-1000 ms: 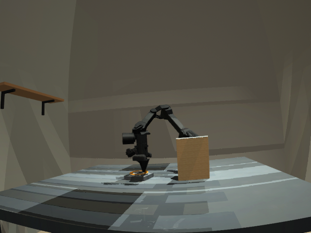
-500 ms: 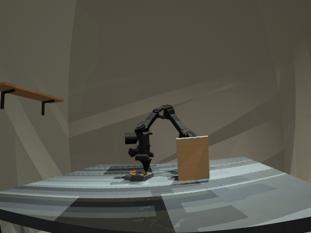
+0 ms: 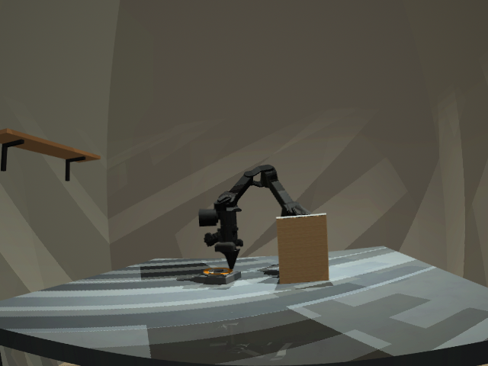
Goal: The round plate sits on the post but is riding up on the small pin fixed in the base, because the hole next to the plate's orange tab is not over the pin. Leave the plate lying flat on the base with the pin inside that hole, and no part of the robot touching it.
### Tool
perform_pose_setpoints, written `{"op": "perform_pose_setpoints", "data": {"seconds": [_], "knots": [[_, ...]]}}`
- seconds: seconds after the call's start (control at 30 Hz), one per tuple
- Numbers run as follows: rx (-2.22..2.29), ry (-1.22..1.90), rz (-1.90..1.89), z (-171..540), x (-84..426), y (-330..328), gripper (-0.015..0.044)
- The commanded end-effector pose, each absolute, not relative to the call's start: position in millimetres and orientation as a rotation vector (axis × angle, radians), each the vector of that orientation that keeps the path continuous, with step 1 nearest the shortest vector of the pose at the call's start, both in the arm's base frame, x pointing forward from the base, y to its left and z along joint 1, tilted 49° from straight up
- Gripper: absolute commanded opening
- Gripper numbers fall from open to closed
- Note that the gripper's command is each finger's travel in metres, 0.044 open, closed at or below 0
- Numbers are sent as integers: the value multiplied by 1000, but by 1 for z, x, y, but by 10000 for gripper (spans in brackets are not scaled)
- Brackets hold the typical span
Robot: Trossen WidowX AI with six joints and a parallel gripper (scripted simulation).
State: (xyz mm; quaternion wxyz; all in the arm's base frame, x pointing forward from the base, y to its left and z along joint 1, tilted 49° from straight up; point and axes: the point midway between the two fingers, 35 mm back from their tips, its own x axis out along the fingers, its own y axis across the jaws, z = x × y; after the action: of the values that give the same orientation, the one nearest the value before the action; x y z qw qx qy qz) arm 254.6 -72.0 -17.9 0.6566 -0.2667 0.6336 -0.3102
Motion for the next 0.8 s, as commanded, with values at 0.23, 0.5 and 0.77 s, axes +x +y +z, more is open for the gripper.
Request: {"op": "perform_pose_setpoints", "data": {"seconds": [0.23,0.5,0.77], "knots": [[-611,1439,-708,-6,253,-83,0],[-612,1439,-708,5,257,-91,0],[-612,1438,-709,17,265,-98,0]]}}
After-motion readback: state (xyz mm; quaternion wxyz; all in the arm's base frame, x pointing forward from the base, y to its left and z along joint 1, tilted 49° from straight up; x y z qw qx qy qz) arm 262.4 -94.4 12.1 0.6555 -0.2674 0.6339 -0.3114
